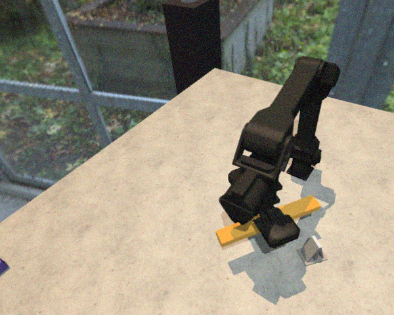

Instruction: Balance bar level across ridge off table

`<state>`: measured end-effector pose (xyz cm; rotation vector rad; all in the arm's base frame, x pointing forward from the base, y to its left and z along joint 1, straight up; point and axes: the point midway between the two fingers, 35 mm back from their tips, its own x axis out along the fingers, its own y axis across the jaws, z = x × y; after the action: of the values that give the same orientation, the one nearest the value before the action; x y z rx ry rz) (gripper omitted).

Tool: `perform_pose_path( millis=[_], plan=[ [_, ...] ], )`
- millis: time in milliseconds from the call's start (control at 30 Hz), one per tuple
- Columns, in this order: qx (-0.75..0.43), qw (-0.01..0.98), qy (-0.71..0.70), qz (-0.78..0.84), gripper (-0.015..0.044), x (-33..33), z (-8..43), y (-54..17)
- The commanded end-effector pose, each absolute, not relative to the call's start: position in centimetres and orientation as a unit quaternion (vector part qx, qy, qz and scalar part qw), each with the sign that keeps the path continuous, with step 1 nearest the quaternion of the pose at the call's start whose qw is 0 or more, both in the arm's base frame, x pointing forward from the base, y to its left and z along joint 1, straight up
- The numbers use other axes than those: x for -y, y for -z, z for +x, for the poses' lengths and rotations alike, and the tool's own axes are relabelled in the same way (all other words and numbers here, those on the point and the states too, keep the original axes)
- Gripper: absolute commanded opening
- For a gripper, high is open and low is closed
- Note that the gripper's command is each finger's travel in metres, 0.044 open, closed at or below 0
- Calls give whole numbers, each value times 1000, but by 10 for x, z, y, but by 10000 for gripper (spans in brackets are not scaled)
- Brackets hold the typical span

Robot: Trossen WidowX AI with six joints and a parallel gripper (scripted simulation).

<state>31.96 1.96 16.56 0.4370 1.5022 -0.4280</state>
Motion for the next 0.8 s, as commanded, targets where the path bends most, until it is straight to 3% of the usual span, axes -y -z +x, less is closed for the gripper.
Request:
perform_pose_path(
  millis=[0, 767],
  plan=[
    [-668, 689, 195, 203, 0, -35, 315, -167],
    [-662, 677, 220, 234, 0, -115, 276, -167]
  ],
)
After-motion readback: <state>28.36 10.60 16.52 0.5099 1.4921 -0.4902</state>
